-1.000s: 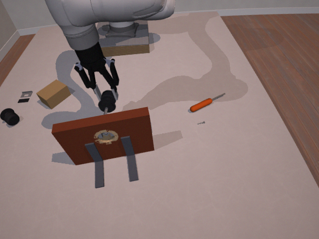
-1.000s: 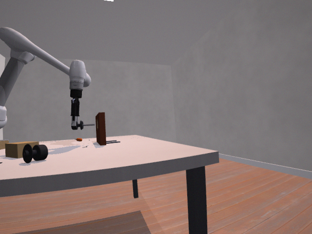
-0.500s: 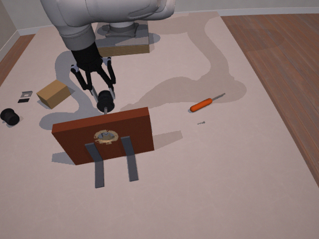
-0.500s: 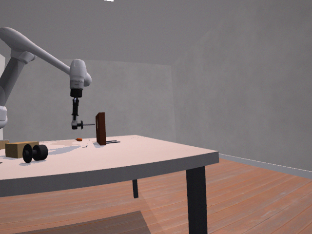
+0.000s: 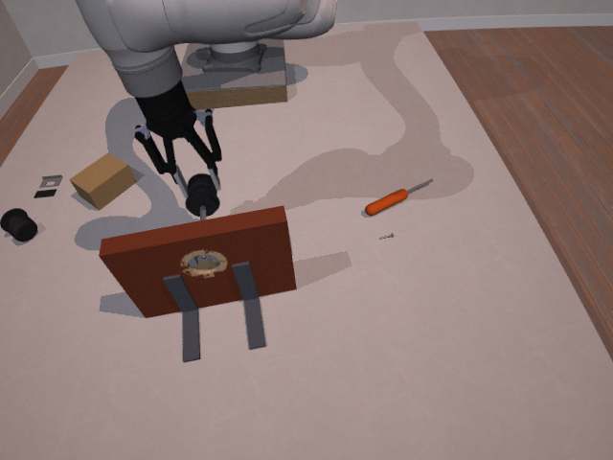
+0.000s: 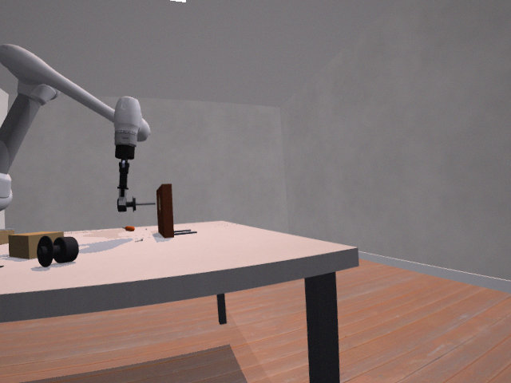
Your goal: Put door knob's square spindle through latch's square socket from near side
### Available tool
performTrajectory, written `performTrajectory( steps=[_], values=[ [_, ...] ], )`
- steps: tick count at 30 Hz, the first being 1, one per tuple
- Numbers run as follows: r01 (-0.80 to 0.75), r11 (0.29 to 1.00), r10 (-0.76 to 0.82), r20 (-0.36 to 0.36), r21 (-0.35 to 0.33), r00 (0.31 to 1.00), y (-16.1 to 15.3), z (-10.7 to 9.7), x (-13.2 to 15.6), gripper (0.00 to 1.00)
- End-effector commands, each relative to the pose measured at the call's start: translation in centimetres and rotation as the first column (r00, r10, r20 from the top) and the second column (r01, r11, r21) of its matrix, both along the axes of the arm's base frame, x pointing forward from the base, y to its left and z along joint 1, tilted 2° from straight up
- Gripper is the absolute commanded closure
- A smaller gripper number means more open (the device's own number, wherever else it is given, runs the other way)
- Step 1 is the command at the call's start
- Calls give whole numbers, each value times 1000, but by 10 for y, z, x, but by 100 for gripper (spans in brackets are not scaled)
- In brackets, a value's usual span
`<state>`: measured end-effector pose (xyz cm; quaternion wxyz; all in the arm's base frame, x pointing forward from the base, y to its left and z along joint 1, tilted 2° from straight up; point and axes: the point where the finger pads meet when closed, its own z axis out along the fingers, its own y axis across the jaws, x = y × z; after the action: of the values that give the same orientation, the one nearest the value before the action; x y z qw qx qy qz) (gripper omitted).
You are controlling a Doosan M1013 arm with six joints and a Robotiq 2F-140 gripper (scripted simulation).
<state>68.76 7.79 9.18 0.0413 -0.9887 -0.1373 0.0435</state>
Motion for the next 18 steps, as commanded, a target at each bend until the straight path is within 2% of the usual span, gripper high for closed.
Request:
performTrajectory(
  steps=[1,18],
  values=[
    [-4,1000,4,-5,-3,1000,-3,1,1,58],
    [-4,1000,4,-5,-3,1000,-3,1,1,58]
  ],
)
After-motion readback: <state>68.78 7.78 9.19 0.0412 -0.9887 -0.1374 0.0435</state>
